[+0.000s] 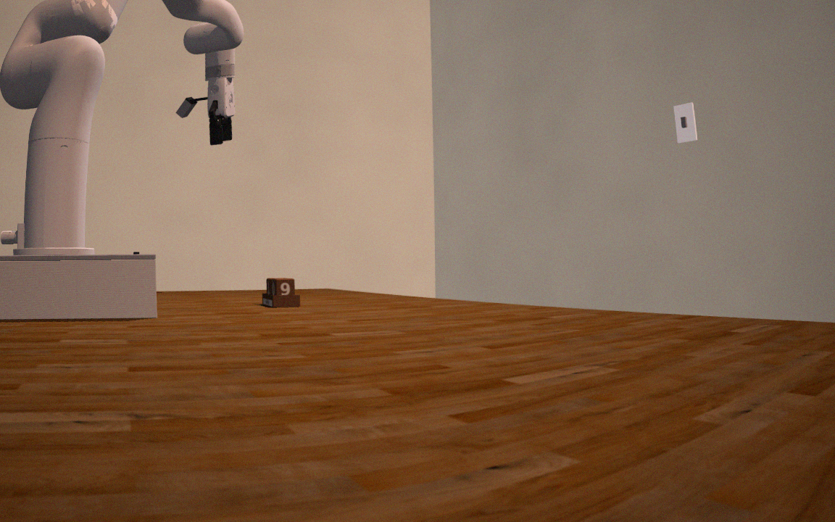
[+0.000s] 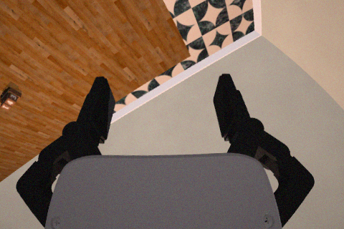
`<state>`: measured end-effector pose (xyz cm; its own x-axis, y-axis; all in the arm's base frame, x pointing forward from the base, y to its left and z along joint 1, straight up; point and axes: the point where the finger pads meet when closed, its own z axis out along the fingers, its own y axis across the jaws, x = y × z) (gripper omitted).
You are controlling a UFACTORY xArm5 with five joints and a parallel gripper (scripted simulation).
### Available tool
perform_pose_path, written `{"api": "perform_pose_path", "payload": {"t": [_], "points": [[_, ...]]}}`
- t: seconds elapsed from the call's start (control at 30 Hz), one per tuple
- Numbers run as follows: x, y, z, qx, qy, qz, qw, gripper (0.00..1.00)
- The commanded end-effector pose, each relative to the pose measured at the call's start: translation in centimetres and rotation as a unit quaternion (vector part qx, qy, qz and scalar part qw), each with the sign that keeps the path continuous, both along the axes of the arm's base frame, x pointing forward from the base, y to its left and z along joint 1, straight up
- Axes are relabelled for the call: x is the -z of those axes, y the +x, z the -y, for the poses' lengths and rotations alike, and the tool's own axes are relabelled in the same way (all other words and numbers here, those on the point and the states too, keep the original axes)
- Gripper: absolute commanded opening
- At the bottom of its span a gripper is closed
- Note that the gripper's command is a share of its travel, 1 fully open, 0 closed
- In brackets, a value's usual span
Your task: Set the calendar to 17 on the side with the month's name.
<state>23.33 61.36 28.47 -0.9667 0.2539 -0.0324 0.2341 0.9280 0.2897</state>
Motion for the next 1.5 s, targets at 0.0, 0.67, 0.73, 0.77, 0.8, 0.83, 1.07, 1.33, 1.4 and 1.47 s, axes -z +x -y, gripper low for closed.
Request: {"api": "perform_pose_path", "payload": {"t": [0.0,0.67,0.73,0.77,0.8,0.83,1.07,1.33,1.4,1.47], "points": [[-0.3,0.0,-0.1,0.000,0.002,0.001,1.000,1.00],[0.3,1.2,0.9,0.015,-0.001,-0.002,1.000,1.00],[1.4,3.4,3.0,0.044,-0.007,-0.006,0.999,1.00],[1.4,3.4,3.0,0.044,-0.007,-0.006,0.999,1.00],[2.2,4.9,4.6,0.065,-0.012,-0.010,0.998,1.00],[2.2,4.9,4.6,0.065,-0.012,-0.010,0.998,1.00],[4.3,8.4,8.9,0.120,-0.023,-0.020,0.992,1.00],[7.0,11.9,14.9,0.188,-0.036,-0.033,0.981,1.00],[8.2,13.1,17.8,0.225,-0.043,-0.041,0.973,1.00],[8.5,13.4,18.3,0.225,-0.043,-0.041,0.973,1.00]]}}
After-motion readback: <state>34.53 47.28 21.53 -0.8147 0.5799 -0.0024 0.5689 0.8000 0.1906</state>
